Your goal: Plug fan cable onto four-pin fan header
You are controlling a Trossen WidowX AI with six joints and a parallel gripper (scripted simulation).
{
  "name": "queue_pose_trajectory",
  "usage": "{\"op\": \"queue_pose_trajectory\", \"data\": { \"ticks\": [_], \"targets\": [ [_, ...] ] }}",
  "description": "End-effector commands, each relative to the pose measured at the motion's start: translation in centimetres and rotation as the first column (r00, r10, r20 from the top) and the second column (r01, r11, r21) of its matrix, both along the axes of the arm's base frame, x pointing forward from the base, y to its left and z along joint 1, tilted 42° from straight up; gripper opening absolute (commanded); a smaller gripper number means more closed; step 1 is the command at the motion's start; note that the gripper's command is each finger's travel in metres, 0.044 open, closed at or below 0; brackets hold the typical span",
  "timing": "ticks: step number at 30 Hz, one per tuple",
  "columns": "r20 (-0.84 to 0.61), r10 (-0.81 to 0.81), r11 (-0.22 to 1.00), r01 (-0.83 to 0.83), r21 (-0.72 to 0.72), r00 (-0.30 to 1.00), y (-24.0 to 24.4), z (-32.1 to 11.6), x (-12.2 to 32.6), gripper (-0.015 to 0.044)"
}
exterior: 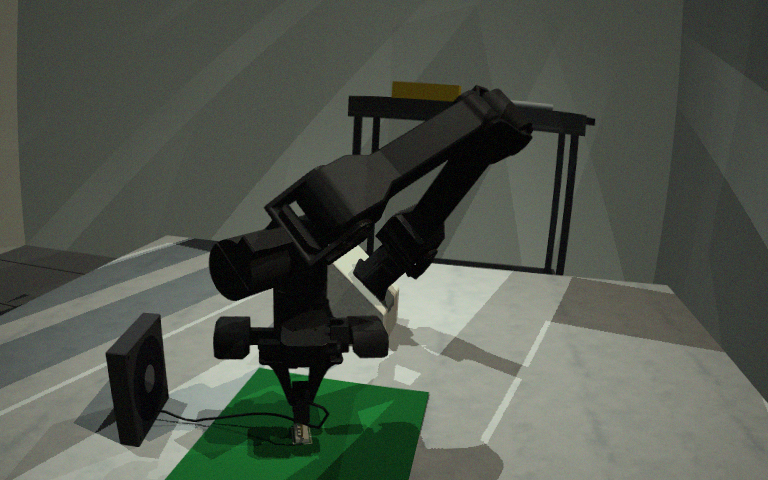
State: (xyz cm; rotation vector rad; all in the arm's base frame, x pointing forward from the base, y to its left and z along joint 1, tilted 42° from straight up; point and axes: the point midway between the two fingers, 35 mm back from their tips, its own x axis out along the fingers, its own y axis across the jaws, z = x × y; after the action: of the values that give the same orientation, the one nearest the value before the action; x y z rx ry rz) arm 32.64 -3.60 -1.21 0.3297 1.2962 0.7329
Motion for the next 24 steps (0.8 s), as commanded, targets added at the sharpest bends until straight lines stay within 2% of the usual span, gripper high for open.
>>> {"op": "queue_pose_trajectory", "data": {
  "ticks": [1,24],
  "targets": [
    [-0.002,-0.007,1.0,0.007,0.004,1.0,0.08,0.09,0.11,0.0],
    [0.0,-0.005,1.0,0.005,0.004,1.0,0.31,-0.2,0.12,0.0]
  ]
}}
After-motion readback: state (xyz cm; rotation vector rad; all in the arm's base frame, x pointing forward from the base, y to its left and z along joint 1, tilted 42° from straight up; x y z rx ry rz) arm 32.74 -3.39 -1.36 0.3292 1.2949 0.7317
